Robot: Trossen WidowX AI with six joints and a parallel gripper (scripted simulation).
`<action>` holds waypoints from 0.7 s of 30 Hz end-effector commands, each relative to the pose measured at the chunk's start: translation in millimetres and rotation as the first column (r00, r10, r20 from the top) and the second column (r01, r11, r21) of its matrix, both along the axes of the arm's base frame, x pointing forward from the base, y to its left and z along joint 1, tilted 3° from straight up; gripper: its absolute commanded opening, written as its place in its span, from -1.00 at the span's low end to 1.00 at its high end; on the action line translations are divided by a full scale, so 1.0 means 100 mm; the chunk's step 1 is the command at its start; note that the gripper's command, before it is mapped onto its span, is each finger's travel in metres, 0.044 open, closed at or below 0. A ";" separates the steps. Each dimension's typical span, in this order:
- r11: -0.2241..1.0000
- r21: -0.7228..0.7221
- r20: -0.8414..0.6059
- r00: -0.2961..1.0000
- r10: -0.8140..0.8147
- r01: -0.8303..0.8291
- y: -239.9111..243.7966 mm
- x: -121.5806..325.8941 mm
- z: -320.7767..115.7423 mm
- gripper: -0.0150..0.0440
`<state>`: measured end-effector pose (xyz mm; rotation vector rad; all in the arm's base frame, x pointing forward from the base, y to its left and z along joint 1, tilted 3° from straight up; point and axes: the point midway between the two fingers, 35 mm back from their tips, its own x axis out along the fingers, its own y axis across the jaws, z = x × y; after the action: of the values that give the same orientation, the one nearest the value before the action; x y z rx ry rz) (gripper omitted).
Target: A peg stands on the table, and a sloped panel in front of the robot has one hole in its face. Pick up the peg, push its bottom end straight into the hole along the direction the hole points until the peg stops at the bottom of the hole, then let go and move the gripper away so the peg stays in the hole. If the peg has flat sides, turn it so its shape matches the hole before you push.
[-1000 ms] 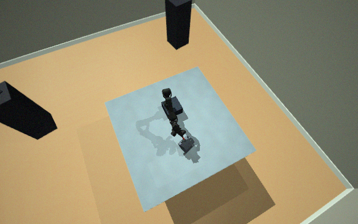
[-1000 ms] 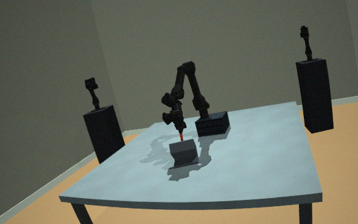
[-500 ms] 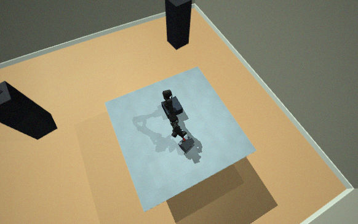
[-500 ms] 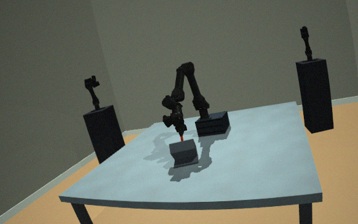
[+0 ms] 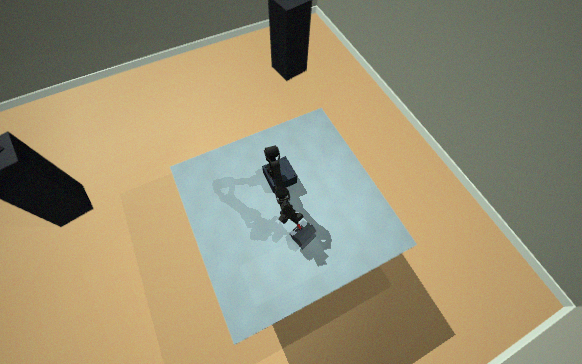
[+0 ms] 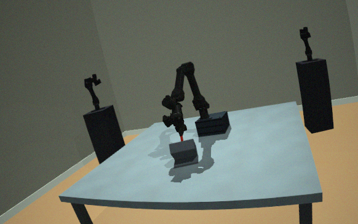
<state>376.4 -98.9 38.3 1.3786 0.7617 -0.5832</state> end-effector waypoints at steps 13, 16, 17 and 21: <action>1.000 -0.001 0.002 1.000 0.002 -0.002 0.00 0.01 -0.04 -0.49; 1.000 -0.001 0.002 1.000 0.002 -0.002 0.00 0.02 -0.05 -0.49; 1.000 -0.001 0.002 1.000 0.002 -0.002 0.00 0.02 -0.05 -0.49; 1.000 -0.001 0.002 1.000 0.002 -0.002 0.00 0.03 -0.06 -0.49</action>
<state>378.4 -98.4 34.7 1.3765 0.7585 -0.5775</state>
